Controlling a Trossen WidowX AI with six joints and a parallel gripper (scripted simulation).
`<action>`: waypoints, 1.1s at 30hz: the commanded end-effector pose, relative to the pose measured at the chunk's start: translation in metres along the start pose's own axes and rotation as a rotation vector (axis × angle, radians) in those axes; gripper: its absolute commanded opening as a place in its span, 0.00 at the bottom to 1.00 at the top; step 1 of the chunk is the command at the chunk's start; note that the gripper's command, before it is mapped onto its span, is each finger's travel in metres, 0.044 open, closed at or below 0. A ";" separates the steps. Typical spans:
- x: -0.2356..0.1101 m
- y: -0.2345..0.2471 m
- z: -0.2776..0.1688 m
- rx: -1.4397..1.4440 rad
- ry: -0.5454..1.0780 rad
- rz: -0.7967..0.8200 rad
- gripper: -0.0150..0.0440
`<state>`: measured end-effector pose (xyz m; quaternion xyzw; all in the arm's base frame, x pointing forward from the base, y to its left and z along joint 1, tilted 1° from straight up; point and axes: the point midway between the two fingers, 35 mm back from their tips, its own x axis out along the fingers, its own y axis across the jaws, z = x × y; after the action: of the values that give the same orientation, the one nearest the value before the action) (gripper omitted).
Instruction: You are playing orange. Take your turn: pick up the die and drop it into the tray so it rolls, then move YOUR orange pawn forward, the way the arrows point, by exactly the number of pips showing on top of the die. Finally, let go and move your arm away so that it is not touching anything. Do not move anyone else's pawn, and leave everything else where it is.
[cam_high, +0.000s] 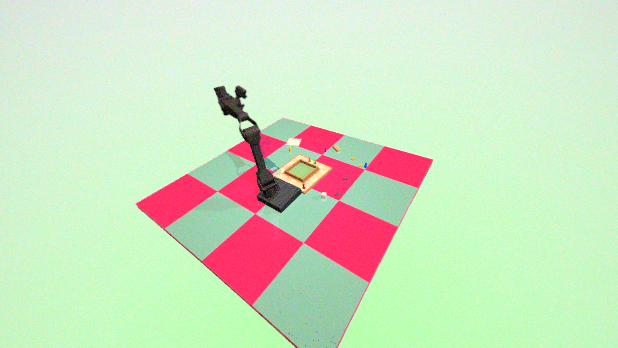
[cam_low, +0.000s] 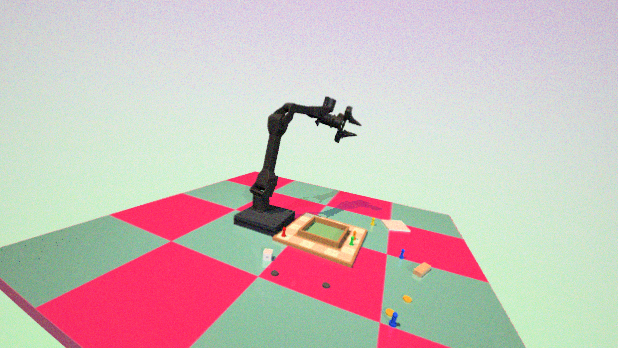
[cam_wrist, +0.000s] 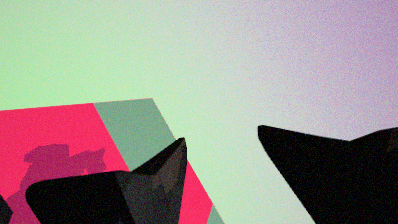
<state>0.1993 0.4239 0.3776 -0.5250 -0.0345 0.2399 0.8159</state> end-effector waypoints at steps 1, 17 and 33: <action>0.040 -0.014 -0.060 -0.064 0.134 0.012 0.72; 0.110 -0.043 -0.308 -0.146 0.606 0.214 0.72; 0.022 -0.036 -0.552 0.092 1.018 0.526 0.72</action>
<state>0.4193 0.0060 0.1821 -0.5658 0.4503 0.1445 0.6754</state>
